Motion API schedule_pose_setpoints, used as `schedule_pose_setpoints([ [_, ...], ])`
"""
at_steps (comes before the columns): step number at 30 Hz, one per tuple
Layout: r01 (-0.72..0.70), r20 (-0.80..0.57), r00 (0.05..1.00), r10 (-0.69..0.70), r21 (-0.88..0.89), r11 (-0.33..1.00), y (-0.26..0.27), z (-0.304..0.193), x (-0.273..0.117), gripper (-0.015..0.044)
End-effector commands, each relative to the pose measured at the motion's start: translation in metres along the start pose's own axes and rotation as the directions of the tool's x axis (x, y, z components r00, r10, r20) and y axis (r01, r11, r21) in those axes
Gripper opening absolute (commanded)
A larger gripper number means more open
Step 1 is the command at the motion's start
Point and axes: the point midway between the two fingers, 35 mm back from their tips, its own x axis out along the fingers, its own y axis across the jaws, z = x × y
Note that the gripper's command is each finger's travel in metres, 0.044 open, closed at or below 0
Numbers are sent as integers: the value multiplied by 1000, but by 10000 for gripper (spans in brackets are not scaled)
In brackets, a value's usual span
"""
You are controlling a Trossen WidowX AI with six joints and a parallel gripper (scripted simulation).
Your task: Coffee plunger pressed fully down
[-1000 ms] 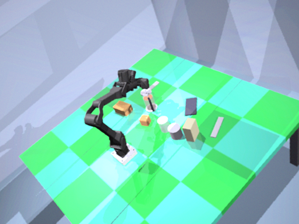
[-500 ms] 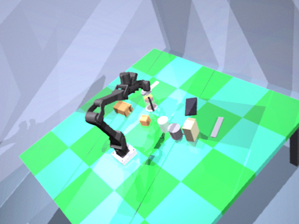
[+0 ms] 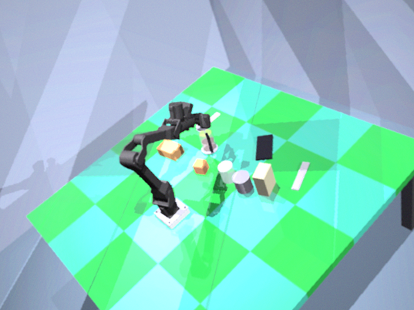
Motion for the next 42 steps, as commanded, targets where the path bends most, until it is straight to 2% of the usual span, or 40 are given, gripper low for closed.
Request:
schedule_pose_setpoints([
  [1,-1,-73,997,1,-8,1000,0,-24,9,123],
  [42,-1,-73,997,1,-8,1000,0,-16,15,123],
])
